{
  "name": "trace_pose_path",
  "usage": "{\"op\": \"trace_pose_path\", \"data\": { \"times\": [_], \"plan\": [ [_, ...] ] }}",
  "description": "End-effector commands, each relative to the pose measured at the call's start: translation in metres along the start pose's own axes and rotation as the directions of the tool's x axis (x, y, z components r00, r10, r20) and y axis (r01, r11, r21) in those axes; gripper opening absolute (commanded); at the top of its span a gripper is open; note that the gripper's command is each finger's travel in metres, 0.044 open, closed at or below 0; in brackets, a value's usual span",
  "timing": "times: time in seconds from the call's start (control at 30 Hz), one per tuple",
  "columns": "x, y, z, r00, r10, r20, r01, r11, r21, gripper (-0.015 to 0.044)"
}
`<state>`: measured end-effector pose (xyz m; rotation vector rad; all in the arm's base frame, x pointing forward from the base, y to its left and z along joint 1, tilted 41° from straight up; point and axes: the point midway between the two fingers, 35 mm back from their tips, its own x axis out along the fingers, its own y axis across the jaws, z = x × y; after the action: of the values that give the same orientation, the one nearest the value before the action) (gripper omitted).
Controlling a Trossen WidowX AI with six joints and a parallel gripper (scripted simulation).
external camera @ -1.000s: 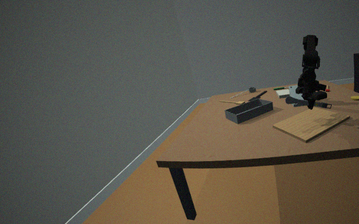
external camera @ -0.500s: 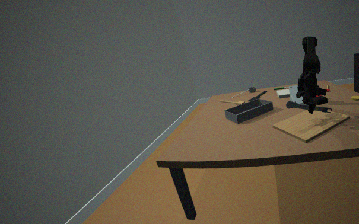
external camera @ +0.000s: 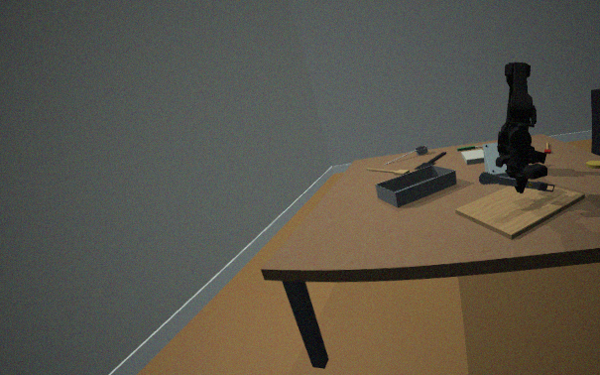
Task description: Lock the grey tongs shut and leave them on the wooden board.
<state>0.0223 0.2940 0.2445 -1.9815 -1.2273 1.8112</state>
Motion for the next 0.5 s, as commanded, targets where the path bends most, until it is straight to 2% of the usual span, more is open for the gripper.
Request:
{"op": "trace_pose_path", "data": {
  "times": [0.0,0.47],
  "plan": [
    [-0.0002,0.0,0.0,1.0,0.0,0.0,0.0,1.0,0.0,0.0007],
    [-0.0002,0.0,0.0,1.0,0.0,0.0,0.0,1.0,0.0,0.0375]
  ]
}}
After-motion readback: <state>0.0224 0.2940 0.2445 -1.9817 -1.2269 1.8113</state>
